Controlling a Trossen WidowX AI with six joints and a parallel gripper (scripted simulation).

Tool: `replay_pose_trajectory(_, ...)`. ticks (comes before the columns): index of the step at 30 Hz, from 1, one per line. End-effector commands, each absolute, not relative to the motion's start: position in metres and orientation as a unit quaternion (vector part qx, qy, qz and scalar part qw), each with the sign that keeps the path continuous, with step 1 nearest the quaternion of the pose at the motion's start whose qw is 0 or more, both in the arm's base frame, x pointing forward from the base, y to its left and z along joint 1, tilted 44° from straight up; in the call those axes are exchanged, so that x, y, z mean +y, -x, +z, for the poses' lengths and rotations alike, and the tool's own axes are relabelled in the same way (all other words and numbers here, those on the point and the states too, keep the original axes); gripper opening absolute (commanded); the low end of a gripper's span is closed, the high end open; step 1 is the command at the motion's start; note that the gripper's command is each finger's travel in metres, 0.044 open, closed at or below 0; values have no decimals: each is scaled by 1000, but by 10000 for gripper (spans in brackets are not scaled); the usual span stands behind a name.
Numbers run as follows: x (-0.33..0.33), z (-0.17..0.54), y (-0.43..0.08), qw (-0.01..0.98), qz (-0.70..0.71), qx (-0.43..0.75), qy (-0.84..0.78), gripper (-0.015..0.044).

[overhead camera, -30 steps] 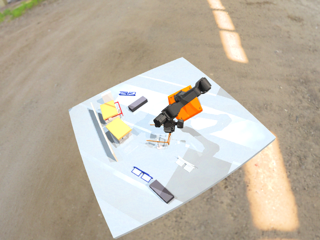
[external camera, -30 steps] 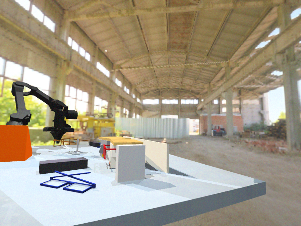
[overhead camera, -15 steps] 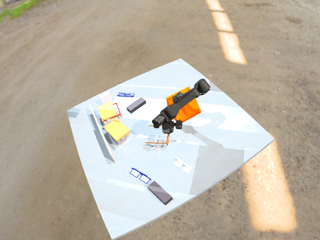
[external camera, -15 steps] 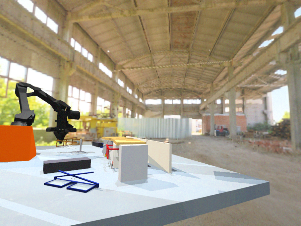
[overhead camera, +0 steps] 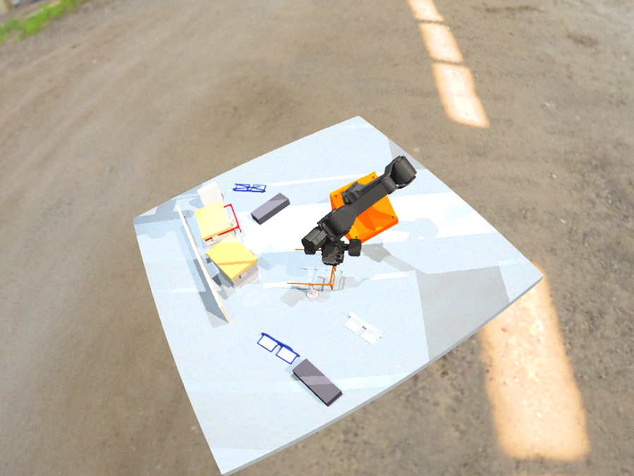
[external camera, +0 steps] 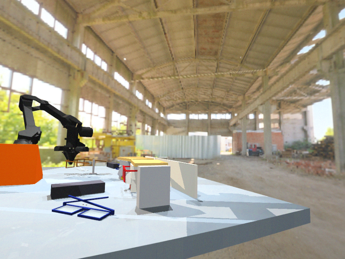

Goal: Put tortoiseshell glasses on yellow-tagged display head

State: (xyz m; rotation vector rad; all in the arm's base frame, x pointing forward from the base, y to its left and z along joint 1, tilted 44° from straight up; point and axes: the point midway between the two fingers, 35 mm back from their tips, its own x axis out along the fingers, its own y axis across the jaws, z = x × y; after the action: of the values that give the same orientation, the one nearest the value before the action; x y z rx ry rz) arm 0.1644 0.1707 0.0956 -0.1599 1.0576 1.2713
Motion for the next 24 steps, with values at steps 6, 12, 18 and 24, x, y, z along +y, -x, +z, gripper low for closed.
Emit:
replay_pose_trajectory(6, 174, 99, -168, 674, 565, 471, 70, 0)
replay_pose_trajectory(12, 161, 113, -172, 674, 564, 472, 72, 0)
replay_pose_trajectory(18, 143, 135, -175, 674, 564, 472, 72, 0)
replay_pose_trajectory(24, 135, 143, -176, 674, 563, 473, 69, 0)
